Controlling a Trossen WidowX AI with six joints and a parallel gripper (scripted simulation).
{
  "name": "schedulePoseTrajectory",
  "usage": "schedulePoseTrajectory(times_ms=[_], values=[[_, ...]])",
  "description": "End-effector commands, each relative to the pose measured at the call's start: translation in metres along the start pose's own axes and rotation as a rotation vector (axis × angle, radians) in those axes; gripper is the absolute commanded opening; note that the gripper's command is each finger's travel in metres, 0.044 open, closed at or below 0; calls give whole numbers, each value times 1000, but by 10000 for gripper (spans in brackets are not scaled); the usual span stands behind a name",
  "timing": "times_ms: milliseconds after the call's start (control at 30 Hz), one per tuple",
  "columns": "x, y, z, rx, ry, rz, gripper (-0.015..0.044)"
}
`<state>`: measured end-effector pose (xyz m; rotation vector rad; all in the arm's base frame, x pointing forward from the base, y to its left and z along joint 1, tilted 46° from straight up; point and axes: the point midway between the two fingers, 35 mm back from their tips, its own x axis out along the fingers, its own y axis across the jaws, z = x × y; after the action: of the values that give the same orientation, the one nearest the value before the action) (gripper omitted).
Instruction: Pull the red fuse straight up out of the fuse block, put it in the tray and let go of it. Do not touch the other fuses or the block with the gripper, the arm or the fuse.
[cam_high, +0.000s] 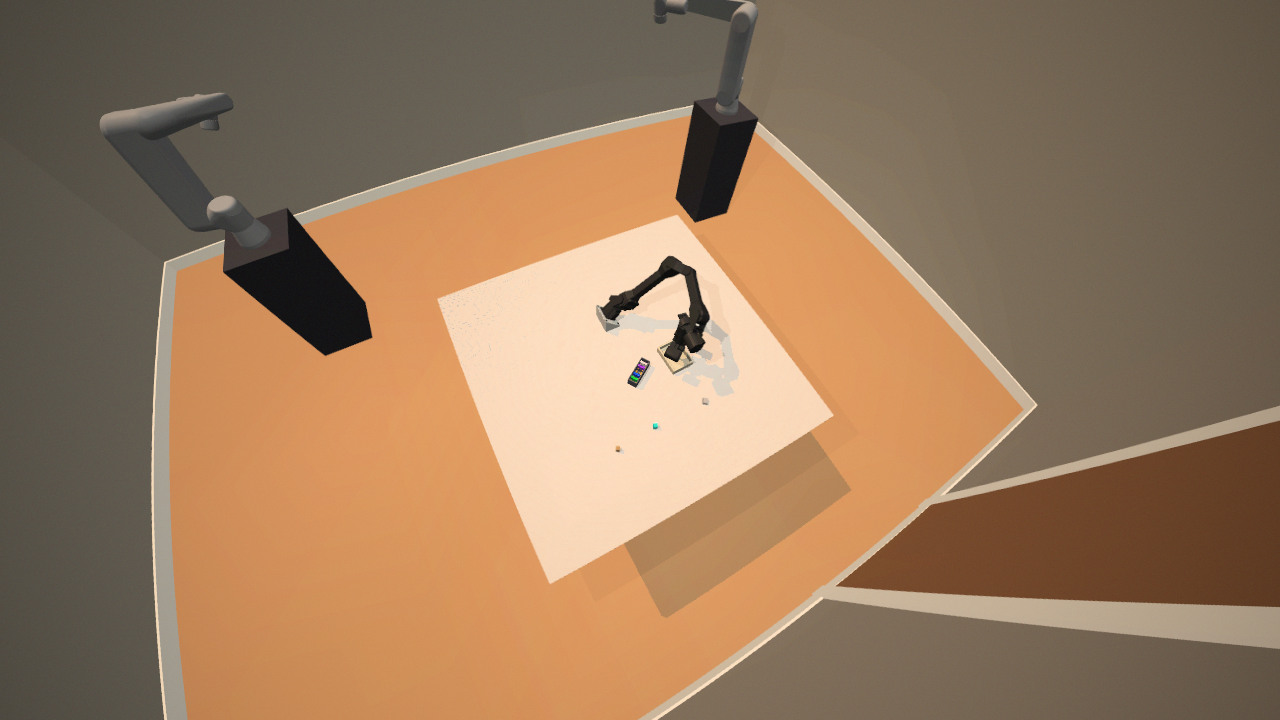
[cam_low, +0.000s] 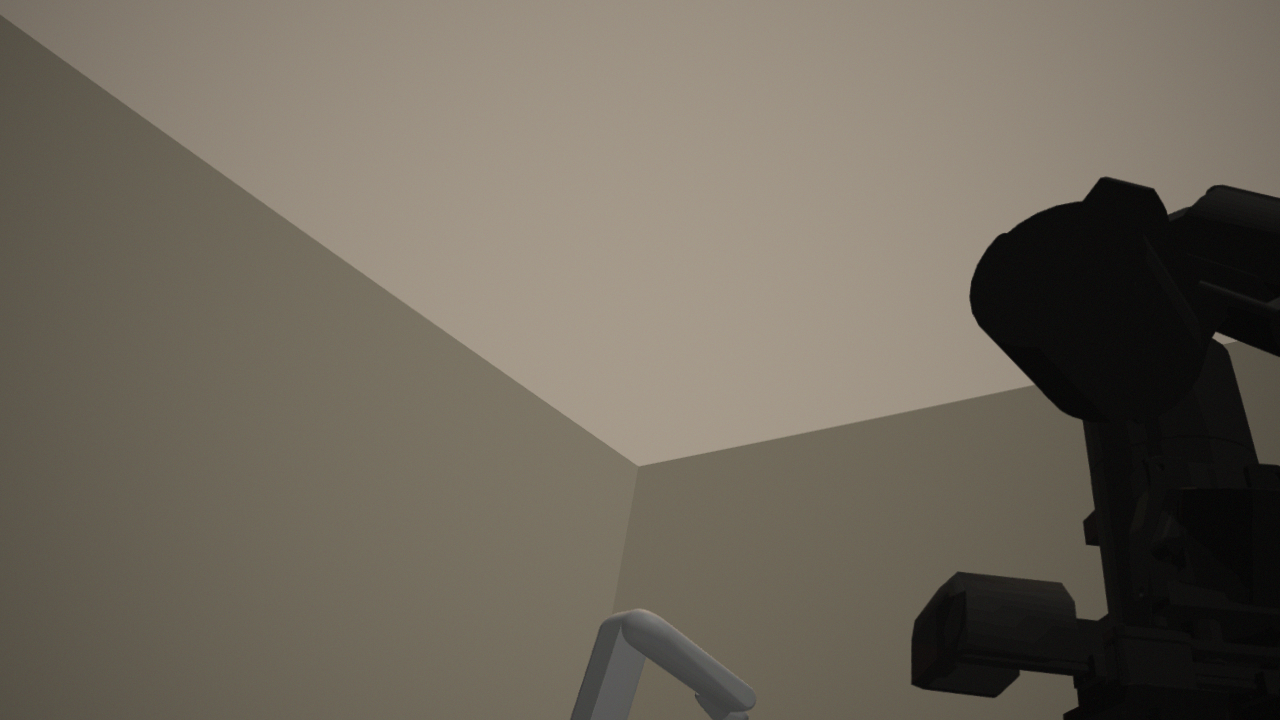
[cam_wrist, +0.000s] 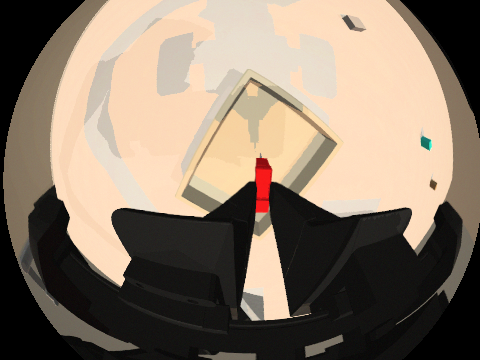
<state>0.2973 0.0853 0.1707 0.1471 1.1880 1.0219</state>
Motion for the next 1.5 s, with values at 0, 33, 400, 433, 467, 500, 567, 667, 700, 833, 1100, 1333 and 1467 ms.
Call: schedulePoseTrajectory(times_ms=[0,33,400,433,467,500,567,667,700,833,1100,1333,1467], values=[[6,1,-1,9,-2,5,0],[8,1,-1,9,-2,5,0],[7,1,0,0,0,1,210],[7,1,0,0,0,1,236],[7,1,0,0,0,1,263],[7,1,0,0,0,1,289],[5,1,0,0,0,1,330],[-21,0,-1,7,0,3,330],[-27,0,-2,9,-1,4,330],[-29,1,-2,10,-1,5,330],[-27,1,-3,19,0,11,330],[-27,1,-3,19,0,11,330],[-27,1,-3,19,0,11,330]])
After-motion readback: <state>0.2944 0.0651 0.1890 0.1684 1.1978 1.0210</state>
